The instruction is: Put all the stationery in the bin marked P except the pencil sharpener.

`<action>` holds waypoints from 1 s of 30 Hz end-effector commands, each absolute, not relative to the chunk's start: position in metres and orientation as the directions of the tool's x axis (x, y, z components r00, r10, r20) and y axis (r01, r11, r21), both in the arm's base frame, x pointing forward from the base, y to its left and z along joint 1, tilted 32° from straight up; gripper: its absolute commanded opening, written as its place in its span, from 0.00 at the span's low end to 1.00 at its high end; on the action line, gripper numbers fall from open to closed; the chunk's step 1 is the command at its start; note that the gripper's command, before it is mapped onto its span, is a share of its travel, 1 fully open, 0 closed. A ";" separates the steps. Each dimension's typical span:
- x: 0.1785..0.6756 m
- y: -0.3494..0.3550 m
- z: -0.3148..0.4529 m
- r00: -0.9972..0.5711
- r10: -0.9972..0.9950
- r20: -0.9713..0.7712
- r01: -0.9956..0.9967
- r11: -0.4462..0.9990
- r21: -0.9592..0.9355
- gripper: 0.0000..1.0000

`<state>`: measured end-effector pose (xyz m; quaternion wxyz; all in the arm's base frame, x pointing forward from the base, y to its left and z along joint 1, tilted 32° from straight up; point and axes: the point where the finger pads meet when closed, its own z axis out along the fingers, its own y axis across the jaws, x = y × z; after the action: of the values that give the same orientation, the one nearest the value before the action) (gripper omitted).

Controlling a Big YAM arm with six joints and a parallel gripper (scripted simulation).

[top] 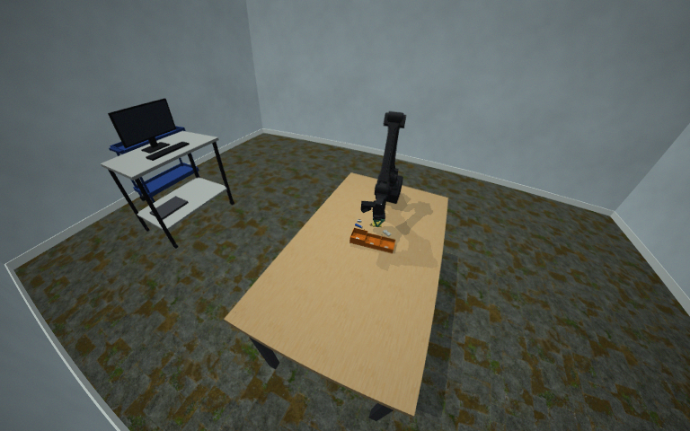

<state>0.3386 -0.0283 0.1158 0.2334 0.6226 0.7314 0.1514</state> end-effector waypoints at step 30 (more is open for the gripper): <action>0.403 -0.028 0.173 -0.383 0.865 -0.324 0.745 0.497 0.446 0.34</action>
<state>0.3838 -0.0309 0.1532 0.2532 0.5437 0.7902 0.1263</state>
